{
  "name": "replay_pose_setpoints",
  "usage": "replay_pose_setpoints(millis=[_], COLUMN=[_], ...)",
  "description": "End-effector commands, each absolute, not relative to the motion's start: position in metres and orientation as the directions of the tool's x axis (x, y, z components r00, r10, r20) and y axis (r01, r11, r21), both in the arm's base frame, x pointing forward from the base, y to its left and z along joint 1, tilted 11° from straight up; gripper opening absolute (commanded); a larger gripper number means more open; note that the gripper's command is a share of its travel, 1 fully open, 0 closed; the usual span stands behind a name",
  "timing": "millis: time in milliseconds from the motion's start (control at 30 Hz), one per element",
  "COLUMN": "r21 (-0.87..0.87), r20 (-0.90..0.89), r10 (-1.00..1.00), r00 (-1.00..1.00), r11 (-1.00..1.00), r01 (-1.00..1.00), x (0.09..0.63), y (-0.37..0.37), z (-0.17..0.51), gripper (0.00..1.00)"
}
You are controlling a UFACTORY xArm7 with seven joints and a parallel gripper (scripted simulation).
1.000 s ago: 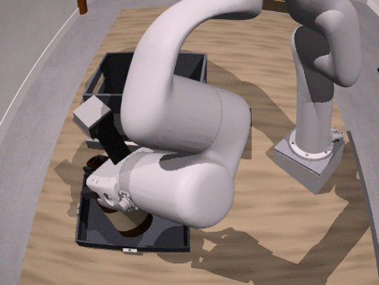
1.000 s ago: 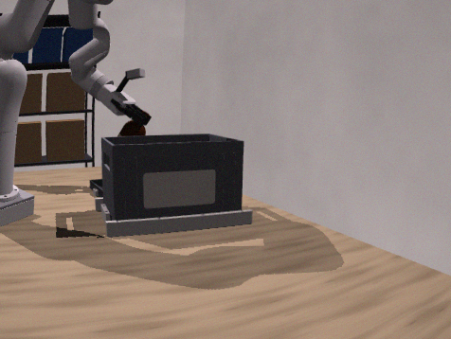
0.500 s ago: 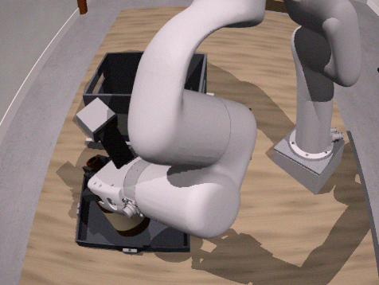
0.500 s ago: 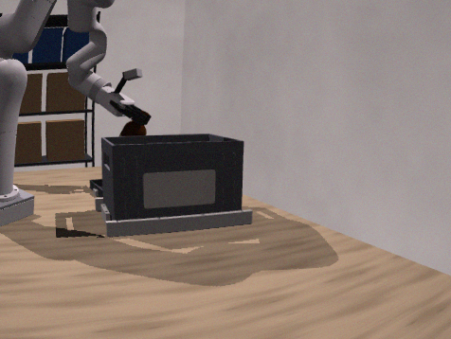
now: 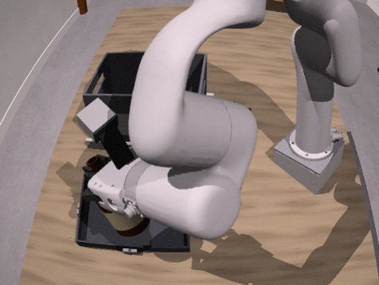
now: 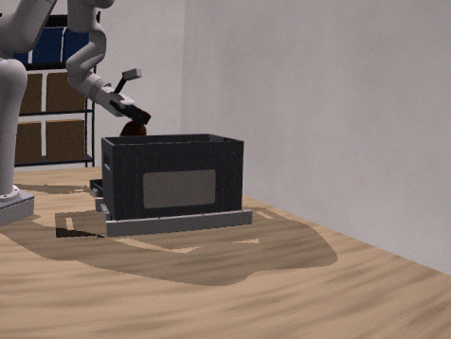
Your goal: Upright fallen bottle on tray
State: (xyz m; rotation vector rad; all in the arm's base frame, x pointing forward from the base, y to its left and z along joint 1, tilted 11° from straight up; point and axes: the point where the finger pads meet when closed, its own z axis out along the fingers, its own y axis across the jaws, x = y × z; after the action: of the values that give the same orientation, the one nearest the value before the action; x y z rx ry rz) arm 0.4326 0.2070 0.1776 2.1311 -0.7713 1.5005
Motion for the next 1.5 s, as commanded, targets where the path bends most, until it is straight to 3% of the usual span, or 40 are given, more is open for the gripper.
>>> replay_pose_setpoints(millis=[0,1467], r21=[0.019,0.018], r20=[0.944,0.987], r10=[-0.200,-0.091], r00=[0.261,0.134], r11=[-0.758,-0.759], r01=[-0.652,-0.651], x=[0.4330,0.4318], y=[0.2081,0.2092], z=[0.1792,0.1787], gripper=[0.00,0.00])
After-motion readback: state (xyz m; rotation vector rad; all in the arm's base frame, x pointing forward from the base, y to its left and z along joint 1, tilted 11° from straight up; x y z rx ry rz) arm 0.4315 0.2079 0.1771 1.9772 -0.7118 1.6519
